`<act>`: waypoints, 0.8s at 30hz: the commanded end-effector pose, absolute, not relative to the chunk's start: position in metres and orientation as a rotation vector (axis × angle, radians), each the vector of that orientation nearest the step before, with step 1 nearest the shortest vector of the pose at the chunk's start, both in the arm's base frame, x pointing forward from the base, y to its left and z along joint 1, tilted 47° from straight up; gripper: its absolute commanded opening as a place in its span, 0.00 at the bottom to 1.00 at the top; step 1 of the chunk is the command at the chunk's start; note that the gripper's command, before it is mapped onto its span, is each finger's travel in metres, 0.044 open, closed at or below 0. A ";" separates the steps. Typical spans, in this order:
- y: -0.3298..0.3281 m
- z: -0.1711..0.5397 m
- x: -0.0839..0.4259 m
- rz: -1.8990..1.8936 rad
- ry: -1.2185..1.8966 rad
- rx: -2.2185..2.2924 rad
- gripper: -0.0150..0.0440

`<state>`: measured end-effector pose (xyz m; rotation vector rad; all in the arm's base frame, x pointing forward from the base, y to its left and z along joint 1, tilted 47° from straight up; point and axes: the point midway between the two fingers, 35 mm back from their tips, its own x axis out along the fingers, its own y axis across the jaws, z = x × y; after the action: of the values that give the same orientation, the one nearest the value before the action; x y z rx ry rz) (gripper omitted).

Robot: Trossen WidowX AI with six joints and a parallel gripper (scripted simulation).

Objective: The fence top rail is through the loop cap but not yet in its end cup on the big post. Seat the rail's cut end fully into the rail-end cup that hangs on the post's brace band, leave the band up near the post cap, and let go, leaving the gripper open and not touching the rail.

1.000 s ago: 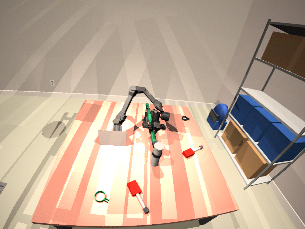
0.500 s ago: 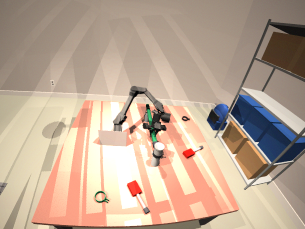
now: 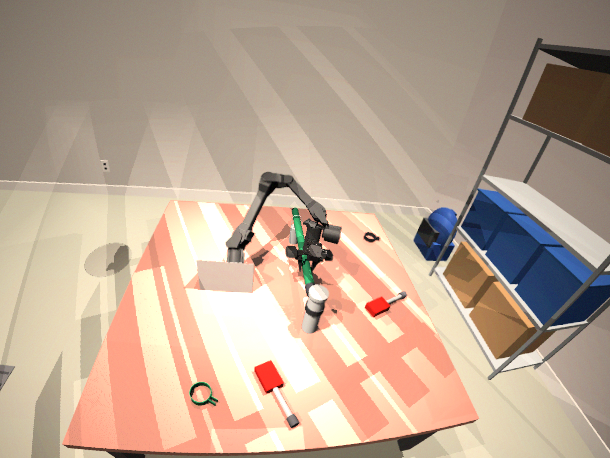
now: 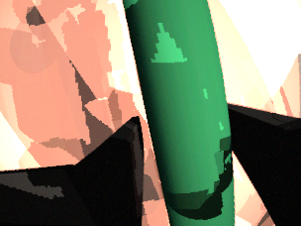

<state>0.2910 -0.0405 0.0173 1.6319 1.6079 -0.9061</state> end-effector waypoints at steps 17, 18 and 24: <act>-0.057 0.091 0.287 -0.910 1.607 1.638 1.00; -0.062 0.098 0.286 -0.910 1.607 1.638 1.00; -0.066 0.106 0.285 -0.909 1.608 1.638 1.00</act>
<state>0.2855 -0.0649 0.1024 1.6498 1.6012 -0.9128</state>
